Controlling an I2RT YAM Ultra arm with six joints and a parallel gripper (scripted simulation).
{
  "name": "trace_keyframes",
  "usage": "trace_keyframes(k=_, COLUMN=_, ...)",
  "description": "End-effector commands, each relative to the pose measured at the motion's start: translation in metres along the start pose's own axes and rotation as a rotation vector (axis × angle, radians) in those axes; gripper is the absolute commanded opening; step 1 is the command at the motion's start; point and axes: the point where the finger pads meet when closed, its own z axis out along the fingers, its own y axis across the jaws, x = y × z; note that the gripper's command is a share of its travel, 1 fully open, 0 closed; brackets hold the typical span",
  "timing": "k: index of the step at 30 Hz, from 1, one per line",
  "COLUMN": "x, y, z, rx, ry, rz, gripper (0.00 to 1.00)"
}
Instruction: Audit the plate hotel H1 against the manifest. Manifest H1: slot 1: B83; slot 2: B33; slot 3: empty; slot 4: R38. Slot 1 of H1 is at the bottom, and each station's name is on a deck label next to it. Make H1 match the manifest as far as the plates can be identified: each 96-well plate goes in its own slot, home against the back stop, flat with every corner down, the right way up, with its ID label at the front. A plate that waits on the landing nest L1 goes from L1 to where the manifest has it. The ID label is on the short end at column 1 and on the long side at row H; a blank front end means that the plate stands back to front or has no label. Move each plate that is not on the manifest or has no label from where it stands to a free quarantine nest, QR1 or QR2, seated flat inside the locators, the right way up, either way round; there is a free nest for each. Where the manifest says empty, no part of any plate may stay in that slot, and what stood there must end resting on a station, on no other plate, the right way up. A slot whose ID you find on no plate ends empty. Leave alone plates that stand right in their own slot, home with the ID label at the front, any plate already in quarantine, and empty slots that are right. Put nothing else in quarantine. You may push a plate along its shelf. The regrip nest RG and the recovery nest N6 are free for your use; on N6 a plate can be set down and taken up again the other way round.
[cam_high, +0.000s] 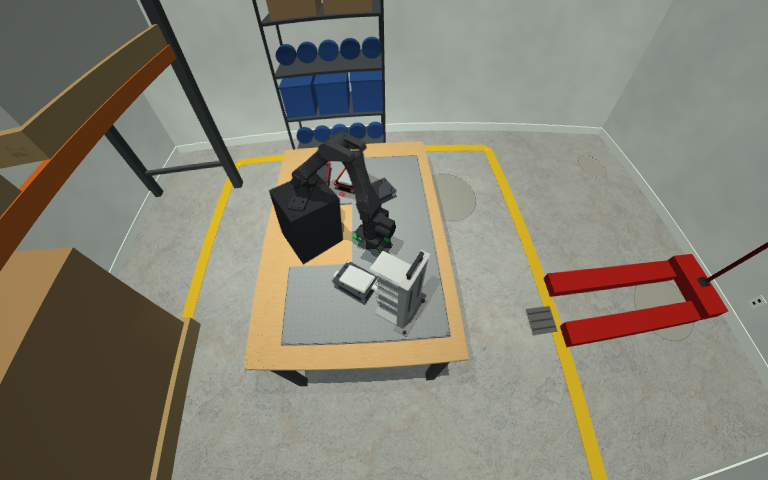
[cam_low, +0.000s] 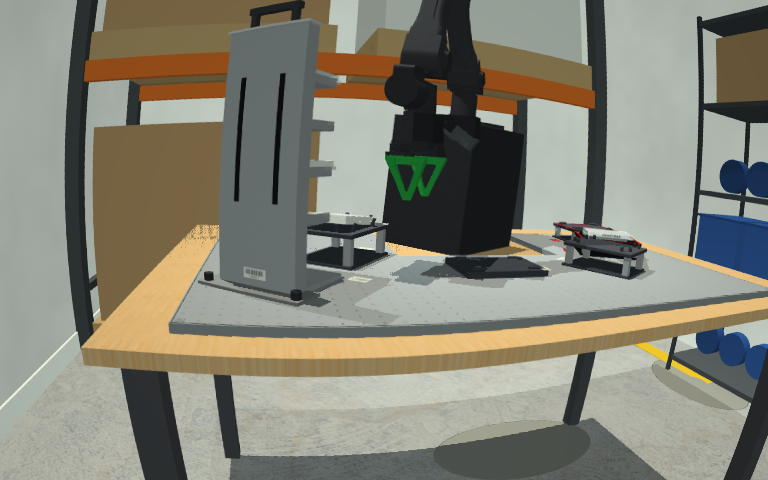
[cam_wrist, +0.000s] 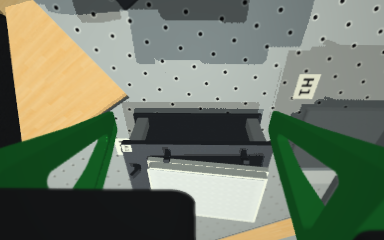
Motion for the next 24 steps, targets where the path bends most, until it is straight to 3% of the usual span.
trace_keyframes(k=1, x=-0.006, y=-0.016, z=0.001, rx=0.041, ry=-0.014, rz=-0.008, gripper=1.00)
trace_keyframes(k=3, x=-0.006, y=-0.016, z=0.001, rx=0.041, ry=-0.014, rz=-0.008, gripper=1.00)
trace_keyframes(k=4, x=-0.008, y=-0.025, z=-0.010, rx=0.077, ry=-0.015, rz=-0.014, gripper=1.00)
trace_keyframes(k=6, x=-0.006, y=-0.016, z=0.006, rx=0.041, ry=-0.014, rz=-0.008, gripper=1.00)
trace_keyframes(k=18, x=-0.006, y=-0.016, z=0.026, rx=0.041, ry=-0.014, rz=-0.005, gripper=1.00)
trace_keyframes(k=20, x=-0.006, y=-0.016, z=0.026, rx=0.041, ry=-0.014, rz=-0.005, gripper=1.00)
trace_keyframes(k=21, x=-0.007, y=-0.026, z=0.014, rx=0.077, ry=-0.015, rz=-0.011, gripper=1.00)
trace_keyframes(k=23, x=-0.007, y=-0.024, z=0.014, rx=0.067, ry=-0.015, rz=-0.010, gripper=1.00)
trace_keyframes(k=24, x=-0.002, y=-0.008, z=0.023, rx=0.025, ry=-0.007, rz=-0.002, gripper=1.00)
